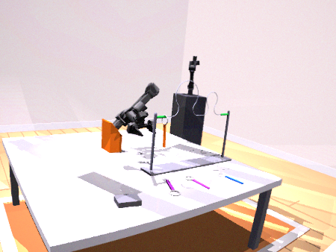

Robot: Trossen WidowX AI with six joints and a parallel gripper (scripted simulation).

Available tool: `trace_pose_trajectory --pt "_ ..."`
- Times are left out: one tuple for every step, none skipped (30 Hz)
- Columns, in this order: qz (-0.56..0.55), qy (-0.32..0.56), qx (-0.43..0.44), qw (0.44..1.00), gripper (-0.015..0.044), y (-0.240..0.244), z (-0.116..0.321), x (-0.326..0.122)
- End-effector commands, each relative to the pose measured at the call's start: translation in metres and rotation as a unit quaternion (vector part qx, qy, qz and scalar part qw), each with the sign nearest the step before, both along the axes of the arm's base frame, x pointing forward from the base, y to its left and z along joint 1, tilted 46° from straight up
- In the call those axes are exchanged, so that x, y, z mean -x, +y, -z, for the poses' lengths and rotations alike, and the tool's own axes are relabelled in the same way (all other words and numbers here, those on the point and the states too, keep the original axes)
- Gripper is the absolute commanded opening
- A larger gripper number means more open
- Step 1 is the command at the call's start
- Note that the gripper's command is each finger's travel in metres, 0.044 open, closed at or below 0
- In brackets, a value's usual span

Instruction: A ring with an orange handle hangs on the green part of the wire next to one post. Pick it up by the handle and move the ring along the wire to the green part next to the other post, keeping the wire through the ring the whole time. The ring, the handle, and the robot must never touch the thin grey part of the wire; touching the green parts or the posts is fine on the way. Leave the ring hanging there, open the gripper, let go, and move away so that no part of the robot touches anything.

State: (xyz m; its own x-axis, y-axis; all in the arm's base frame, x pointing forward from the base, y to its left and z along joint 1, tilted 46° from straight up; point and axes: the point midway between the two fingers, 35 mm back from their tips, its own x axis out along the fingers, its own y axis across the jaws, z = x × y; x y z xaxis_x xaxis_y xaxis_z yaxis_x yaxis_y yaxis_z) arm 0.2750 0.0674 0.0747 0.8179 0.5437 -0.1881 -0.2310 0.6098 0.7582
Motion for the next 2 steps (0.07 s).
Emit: trace_pose_trajectory --pt "-0.003 -0.002 0.002 1.000 0.0440 0.0007 -0.0003 0.0007" --pt "-0.003 -0.002 0.002 1.000 0.0440 0.0007 -0.0003 0.0007"
